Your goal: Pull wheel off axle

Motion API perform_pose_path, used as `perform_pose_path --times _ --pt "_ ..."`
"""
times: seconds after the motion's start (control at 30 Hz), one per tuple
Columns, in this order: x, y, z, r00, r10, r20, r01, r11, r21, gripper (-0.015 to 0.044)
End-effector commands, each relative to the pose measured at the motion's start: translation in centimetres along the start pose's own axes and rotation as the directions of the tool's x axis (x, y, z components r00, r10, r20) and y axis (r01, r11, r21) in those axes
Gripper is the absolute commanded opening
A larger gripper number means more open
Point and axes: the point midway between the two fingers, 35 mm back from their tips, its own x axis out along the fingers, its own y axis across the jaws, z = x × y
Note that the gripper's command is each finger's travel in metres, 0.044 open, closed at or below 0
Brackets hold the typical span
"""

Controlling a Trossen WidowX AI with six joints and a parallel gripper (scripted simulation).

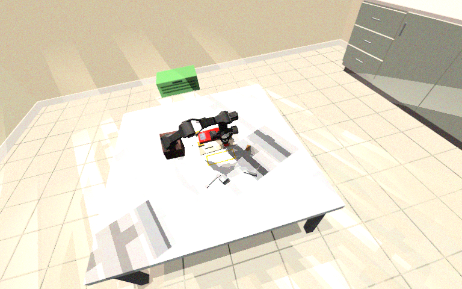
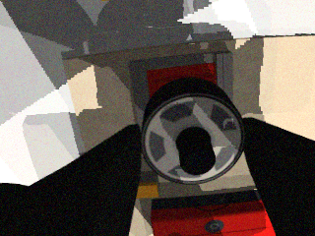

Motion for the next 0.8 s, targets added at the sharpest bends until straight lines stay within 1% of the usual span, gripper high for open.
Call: perform_pose_path --times 0.0,0.13,0.3,0.33,0.77 --pt "0.0 0.01 0.03 1.0 -0.001 0.0 0.001 1.0 0.002 0.0168" --pt "0.0 0.01 0.03 1.0 -0.001 0.0 0.001 1.0 0.002 0.0142" --pt "-0.08 0.01 0.02 1.0 -0.001 0.0 0.001 1.0 0.002 0.001" --pt "-0.11 0.02 0.02 1.0 -0.001 0.0 0.001 1.0 0.002 0.0" --pt "-0.54 0.03 0.01 1.0 0.0 0.0 0.0 1.0 0.001 0.0"
